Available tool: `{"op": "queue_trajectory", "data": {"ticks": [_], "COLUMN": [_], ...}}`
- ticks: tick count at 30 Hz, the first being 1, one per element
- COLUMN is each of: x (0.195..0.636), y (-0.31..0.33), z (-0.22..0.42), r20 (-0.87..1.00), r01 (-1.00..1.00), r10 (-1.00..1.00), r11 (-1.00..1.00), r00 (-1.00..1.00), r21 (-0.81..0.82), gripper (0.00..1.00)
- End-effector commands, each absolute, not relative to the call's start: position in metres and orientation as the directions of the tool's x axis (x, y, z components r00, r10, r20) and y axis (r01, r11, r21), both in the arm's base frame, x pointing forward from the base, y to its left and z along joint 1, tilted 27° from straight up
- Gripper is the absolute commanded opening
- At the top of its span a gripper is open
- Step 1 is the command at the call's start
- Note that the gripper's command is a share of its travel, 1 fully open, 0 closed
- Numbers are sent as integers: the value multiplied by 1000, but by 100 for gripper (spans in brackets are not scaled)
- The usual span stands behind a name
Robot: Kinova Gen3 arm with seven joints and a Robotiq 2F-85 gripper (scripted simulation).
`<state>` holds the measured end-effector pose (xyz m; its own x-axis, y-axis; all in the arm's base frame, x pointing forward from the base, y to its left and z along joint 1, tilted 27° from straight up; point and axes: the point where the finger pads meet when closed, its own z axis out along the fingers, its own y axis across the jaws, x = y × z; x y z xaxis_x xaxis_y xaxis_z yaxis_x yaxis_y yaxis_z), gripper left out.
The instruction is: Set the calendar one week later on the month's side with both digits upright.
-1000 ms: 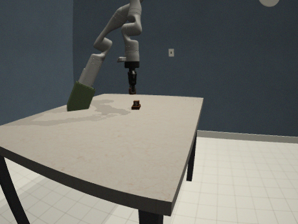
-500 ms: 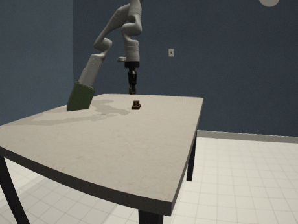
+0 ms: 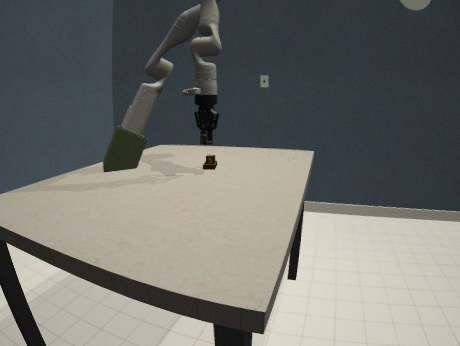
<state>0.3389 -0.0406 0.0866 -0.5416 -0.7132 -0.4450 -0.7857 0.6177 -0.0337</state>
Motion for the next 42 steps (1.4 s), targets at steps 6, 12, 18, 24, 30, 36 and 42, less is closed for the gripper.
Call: {"op": "queue_trajectory", "data": {"ticks": [6, 12, 18, 24, 30, 36, 42], "x": [331, 323, 319, 315, 314, 314, 314], "y": [-16, 2, 10, 17, 18, 18, 18], "z": [98, 105, 109, 112, 112, 112, 112], "r20": [-410, -336, -284, -235, -225, -225, -225], "r01": [-920, -951, -936, -907, -900, -900, -900], "r10": [-879, -941, -944, -929, -925, -925, -925], "r11": [342, 77, -64, -182, -204, -204, -204], "r00": [-242, 30, 170, 285, 306, 306, 306], "r21": [-189, -299, -347, -380, -385, -385, -385], "gripper": [28, 28, 28, 28, 28, 28, 28]}}
